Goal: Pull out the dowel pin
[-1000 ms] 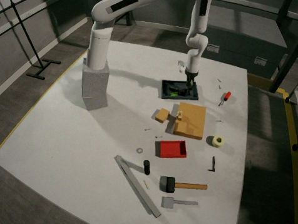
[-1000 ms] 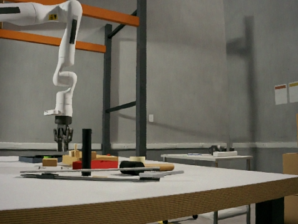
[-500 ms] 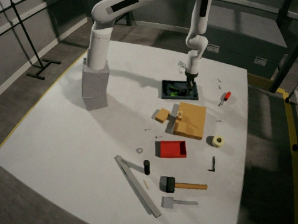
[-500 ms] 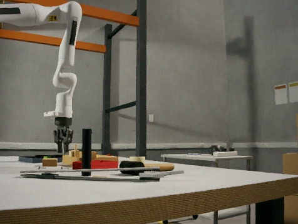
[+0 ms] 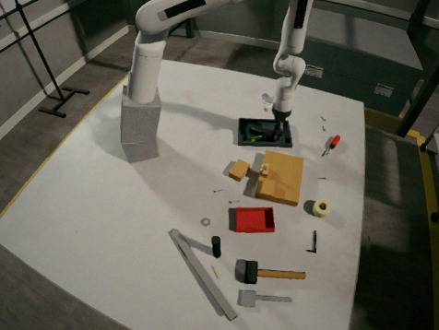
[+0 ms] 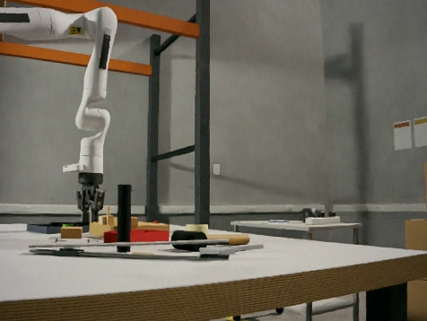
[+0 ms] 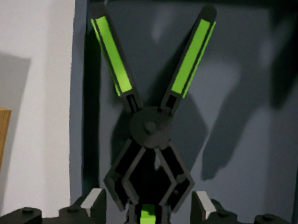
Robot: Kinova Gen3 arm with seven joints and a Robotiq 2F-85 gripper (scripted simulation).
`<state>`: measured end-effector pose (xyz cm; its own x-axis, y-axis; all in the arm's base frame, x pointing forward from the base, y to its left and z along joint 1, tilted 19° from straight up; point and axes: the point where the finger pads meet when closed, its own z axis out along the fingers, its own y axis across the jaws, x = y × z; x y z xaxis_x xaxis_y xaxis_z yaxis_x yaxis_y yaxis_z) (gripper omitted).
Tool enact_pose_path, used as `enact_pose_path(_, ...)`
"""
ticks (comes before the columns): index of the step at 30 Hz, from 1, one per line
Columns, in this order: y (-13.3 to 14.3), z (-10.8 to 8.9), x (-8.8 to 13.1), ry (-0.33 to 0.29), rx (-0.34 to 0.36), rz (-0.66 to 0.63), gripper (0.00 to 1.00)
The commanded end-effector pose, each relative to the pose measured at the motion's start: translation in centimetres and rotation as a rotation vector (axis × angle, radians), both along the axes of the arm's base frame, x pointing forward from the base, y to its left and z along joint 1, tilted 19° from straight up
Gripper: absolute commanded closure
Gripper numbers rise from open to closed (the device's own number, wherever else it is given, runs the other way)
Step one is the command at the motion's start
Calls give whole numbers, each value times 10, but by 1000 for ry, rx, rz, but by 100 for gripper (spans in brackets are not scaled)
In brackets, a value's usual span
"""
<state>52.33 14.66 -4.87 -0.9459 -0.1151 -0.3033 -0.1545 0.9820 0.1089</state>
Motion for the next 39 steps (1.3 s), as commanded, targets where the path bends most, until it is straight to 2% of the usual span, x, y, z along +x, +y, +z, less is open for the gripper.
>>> enact_pose_path(1, 1, -3, 2, -2, 0, 0, 42)
enact_pose_path(19, 2, -14, 5, -2, 0, 0, 42)
enact_pose_path(39, 2, -15, 6, -2, 0, 0, 42)
